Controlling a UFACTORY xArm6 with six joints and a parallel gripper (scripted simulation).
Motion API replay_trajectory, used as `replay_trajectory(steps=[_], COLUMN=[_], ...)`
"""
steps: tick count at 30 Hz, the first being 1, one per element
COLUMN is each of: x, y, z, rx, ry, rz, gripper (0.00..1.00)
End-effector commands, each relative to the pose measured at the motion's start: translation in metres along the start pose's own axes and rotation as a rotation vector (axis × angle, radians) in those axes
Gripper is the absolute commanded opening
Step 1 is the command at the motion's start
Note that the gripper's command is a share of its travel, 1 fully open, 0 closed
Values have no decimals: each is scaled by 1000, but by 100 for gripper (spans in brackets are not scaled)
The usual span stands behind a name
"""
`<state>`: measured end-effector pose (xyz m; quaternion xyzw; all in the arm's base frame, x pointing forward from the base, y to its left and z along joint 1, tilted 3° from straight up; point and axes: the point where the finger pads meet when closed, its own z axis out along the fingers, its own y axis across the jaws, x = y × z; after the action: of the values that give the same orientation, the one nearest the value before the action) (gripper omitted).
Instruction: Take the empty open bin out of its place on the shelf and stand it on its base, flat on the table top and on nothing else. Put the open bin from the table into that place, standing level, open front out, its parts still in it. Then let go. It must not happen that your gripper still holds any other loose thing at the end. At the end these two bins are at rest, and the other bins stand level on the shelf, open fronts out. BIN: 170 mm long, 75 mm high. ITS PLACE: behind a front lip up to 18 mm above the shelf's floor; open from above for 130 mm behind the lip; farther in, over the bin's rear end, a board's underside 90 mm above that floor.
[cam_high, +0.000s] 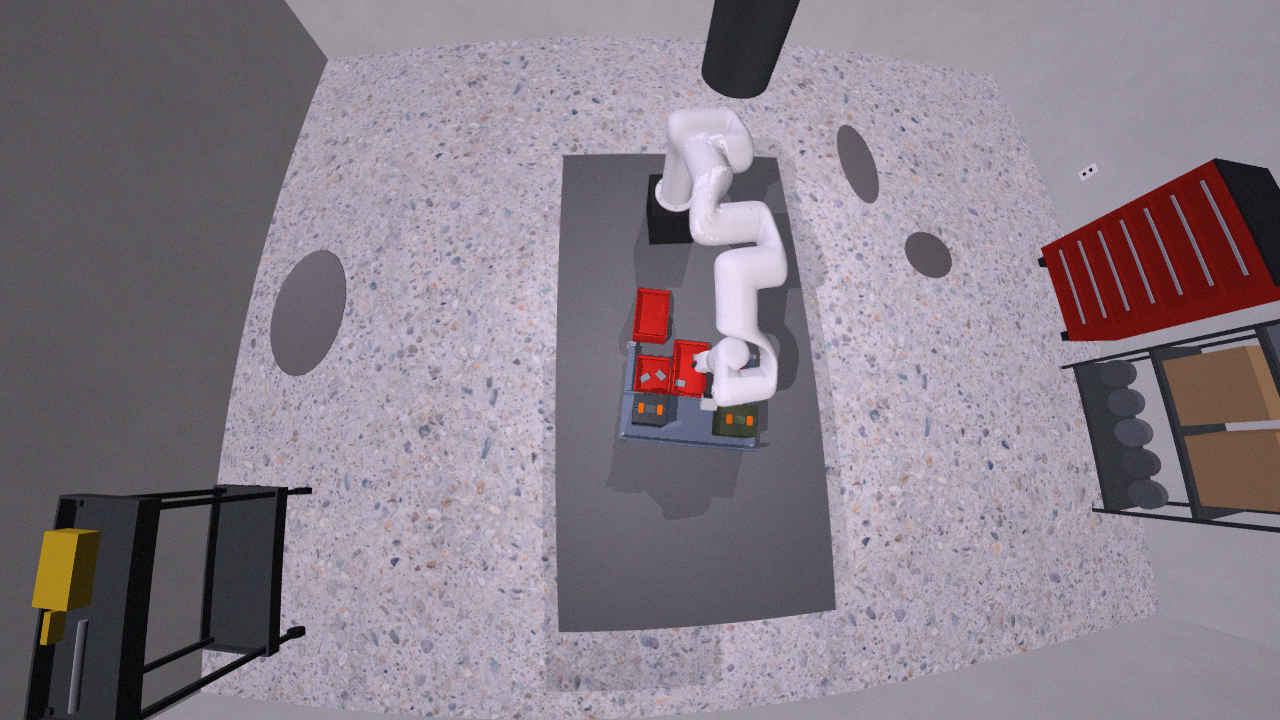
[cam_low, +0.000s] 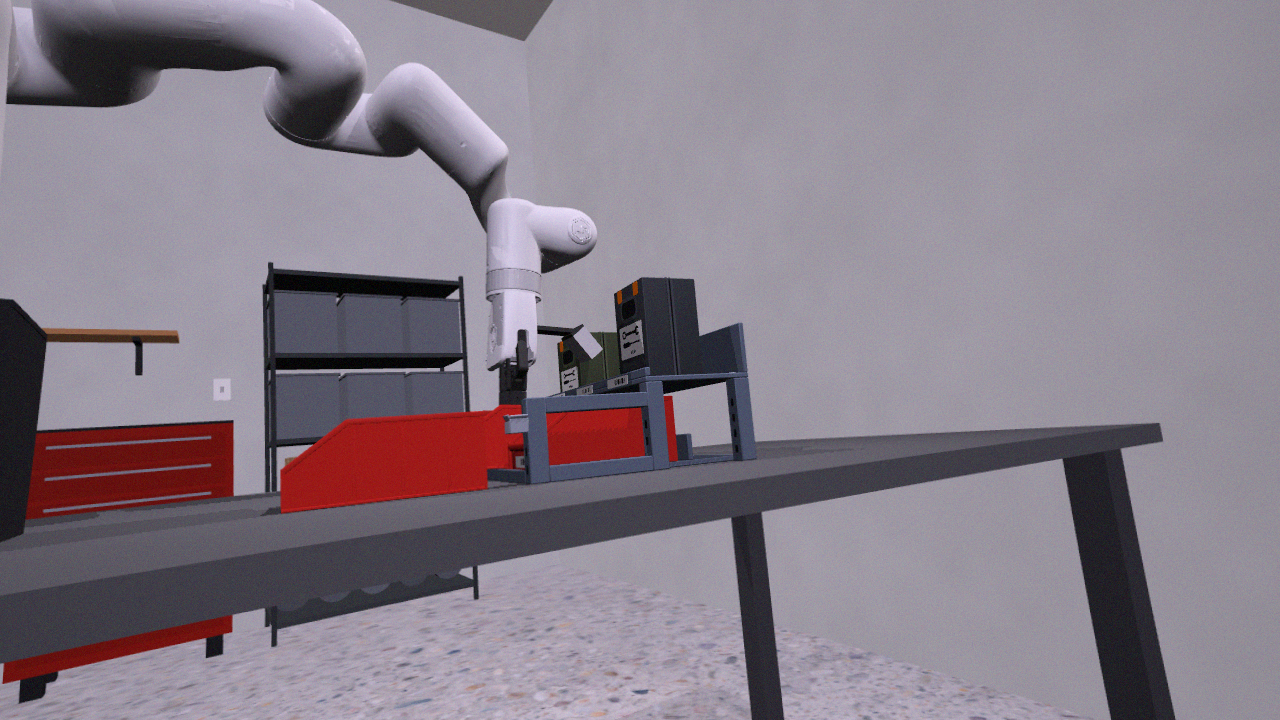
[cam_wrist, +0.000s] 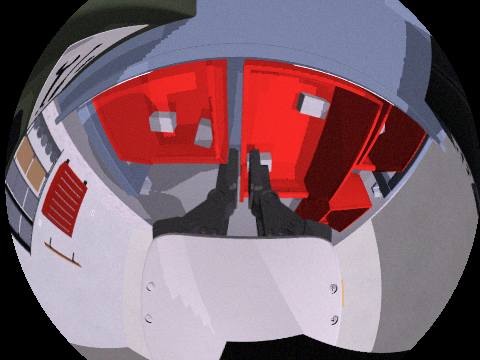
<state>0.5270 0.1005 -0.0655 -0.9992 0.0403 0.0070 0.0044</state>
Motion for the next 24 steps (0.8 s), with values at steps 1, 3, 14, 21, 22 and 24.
replay_trajectory(steps=[1,3,14,21,22,24], x=[1,1,0,-1,-1,-2], y=[0,0,0,0,0,0], z=[-9,-12,-27,-40,-42,-46], rx=[1,1,1,1,1,1], ry=[4,4,4,4,4,4], rz=[0,0,0,0,0,0], gripper=[10,10,10,10,10,10])
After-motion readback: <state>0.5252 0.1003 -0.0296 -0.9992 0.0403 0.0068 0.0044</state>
